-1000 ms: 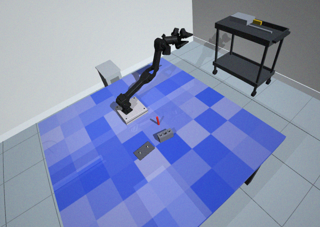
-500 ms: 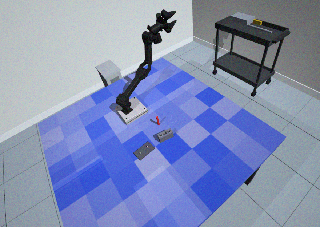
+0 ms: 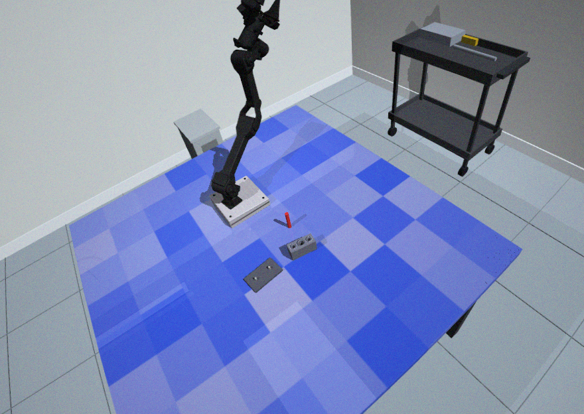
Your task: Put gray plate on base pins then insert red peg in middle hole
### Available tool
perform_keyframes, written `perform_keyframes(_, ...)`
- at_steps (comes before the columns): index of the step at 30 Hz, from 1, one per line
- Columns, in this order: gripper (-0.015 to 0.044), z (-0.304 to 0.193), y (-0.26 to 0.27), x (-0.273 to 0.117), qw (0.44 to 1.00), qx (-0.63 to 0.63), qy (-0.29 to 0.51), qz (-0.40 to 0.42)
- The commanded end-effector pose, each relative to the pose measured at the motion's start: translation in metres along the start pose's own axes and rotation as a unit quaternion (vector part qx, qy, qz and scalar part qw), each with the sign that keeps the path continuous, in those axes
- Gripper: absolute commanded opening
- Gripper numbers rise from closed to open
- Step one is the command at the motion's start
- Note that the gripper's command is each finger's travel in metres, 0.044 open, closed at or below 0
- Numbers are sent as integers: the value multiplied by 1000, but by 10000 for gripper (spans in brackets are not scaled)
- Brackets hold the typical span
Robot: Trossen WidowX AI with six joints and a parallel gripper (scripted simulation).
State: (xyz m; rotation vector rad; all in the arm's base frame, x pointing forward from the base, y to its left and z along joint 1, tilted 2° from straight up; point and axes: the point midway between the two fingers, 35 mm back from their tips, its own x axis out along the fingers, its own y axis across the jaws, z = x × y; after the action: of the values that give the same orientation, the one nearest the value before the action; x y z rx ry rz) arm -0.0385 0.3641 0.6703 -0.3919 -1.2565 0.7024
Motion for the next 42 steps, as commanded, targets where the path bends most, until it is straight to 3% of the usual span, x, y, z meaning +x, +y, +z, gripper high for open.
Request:
perform_keyframes(1, 440, 23, -68, -17, 996, -1, -33, -80)
perform_keyframes(10, 440, 40, -181, -66, 971, 3, -63, -229)
perform_keyframes(22, 440, 8, -304, -147, 919, -24, 13, -393)
perform_keyframes(33, 440, -84, -399, -242, 845, -4, 161, -510)
perform_keyframes(42, 440, -193, -429, -319, 774, 17, 336, -536)
